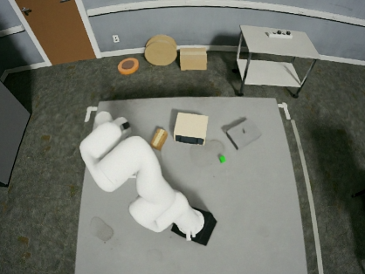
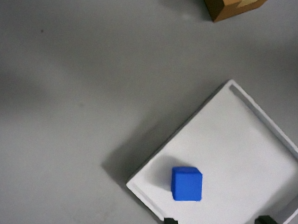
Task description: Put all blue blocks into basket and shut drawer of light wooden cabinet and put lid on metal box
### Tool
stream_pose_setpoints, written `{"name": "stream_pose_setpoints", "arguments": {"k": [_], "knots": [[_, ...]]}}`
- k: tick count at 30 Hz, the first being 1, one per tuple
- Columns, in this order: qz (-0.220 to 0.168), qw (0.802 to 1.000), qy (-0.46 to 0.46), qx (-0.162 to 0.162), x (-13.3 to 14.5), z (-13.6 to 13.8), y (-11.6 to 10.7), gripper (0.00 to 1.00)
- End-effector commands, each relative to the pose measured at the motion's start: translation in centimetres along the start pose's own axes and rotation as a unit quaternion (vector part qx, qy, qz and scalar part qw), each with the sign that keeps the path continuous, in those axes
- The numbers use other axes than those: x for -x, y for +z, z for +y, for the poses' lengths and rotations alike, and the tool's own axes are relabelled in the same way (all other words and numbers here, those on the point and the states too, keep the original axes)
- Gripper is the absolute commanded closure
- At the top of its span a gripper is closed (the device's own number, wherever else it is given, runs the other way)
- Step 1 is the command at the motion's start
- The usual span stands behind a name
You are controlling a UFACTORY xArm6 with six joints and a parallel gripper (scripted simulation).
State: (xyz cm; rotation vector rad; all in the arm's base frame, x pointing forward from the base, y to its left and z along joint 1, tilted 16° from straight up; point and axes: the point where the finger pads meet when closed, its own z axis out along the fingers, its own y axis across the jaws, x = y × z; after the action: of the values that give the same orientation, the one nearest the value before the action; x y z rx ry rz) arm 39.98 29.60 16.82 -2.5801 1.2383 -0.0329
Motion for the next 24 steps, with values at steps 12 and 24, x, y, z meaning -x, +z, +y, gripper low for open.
{"name": "stream_pose_setpoints", "arguments": {"k": [12,24], "knots": [[0.007,1.0,0.012,0.005,-5.5,-0.9,-0.2,0.54],[0.013,0.996,0.089,0.029,-19.2,2.8,-0.1,0.54]]}}
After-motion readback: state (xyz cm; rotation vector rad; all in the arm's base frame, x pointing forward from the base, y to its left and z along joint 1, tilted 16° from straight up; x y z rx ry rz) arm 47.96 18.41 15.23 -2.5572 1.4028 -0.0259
